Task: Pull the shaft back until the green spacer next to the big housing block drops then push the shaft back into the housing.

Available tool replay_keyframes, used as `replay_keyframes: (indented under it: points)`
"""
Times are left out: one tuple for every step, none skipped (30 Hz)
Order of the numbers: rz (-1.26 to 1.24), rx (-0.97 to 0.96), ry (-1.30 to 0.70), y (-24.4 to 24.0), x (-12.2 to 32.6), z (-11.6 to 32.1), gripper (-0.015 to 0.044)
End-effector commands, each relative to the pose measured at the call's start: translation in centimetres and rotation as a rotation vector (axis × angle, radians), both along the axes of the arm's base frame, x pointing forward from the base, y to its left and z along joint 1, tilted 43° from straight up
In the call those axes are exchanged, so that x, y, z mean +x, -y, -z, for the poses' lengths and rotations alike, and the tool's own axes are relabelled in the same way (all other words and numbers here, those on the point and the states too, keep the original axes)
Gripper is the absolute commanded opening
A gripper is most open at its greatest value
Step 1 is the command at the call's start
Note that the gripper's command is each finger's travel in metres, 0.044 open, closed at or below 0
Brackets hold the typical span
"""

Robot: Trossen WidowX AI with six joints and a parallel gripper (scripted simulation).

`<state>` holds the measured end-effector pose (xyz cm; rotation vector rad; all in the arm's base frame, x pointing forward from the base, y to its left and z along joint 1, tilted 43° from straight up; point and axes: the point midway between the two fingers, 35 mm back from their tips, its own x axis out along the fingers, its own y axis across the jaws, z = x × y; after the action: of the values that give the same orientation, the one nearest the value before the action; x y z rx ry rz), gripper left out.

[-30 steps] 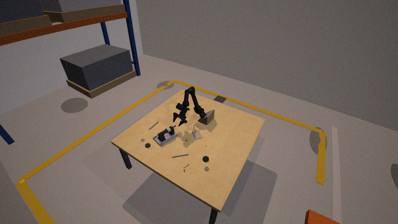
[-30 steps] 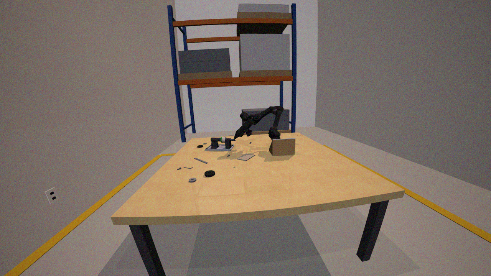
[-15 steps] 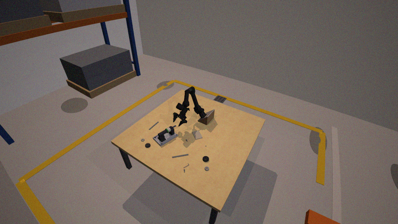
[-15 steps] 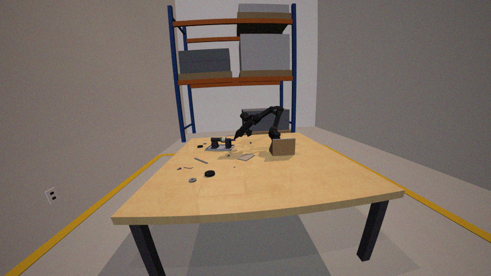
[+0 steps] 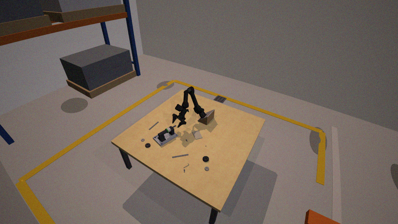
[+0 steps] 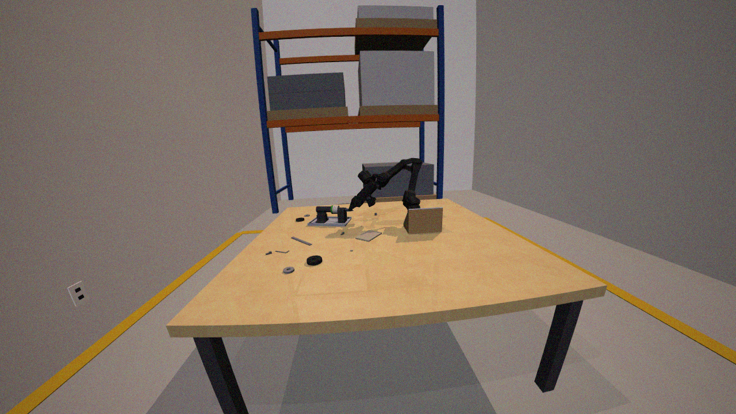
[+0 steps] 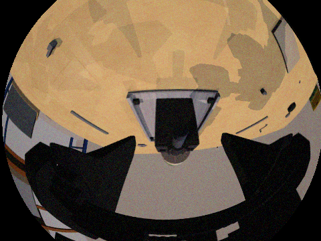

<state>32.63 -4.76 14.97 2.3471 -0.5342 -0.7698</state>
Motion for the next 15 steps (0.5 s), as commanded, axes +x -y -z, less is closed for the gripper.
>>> replay_keyframes:
  points:
    - [-0.003,-0.001,-0.003,0.3,0.5,0.3,0.044]
    - [-0.003,-0.001,-0.003,0.4,0.6,0.3,0.044]
    - [-0.003,-0.001,-0.003,0.5,0.7,0.4,0.044]
    - [-0.003,-0.002,-0.002,0.6,0.8,0.5,0.044]
    - [-0.003,-0.002,-0.002,0.7,1.0,0.5,0.044]
    - [-0.003,-0.002,-0.002,0.7,1.1,0.6,0.044]
    - [-0.003,-0.002,-0.002,0.8,1.2,0.7,0.044]
    - [-0.003,-0.002,-0.002,0.9,1.3,0.7,0.044]
    - [-0.003,-0.002,-0.002,1.0,1.4,0.8,0.044]
    - [-0.003,-0.003,-0.001,1.1,1.5,0.8,0.044]
    - [-0.003,-0.003,-0.001,1.2,1.6,0.9,0.044]
    - [-0.003,-0.003,-0.001,1.3,1.7,0.9,0.044]
    - [-0.003,-0.003,-0.001,1.3,1.8,1.0,0.044]
    - [-0.003,-0.003,-0.001,1.4,1.8,1.0,0.044]
    - [-0.003,-0.003,-0.001,1.4,1.8,1.0,0.044]
